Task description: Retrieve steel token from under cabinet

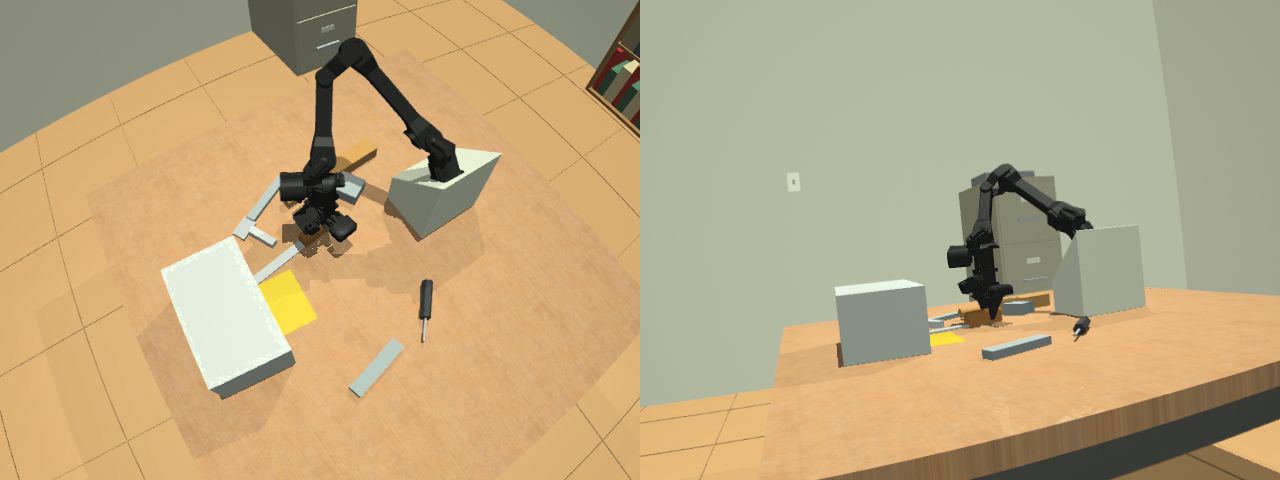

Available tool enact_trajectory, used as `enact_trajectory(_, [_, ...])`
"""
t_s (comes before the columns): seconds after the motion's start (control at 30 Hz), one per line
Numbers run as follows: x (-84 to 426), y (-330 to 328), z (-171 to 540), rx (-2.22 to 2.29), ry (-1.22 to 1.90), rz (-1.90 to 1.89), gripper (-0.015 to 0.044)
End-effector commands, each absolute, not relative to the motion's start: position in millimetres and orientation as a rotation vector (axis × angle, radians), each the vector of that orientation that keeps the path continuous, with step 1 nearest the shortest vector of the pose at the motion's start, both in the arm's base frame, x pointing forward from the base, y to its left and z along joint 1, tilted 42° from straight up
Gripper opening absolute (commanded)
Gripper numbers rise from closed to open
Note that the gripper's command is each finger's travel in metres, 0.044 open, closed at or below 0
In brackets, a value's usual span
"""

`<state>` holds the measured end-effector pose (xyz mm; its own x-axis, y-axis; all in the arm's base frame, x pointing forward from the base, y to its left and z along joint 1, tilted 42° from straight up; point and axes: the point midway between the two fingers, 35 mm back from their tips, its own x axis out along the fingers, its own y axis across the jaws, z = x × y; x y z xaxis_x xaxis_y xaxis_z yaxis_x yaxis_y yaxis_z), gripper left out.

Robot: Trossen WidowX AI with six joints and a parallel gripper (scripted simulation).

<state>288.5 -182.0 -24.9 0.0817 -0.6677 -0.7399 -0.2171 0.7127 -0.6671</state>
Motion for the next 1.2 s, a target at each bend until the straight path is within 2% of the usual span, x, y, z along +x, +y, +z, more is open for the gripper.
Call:
enact_trajectory(0.0, [281.1,-184.1,-25.4,-0.765,1.492,-0.386,0.0000])
enact_trajectory(1.17, [236.9,-196.9,-19.0,-0.767,1.495,-0.386,0.0000])
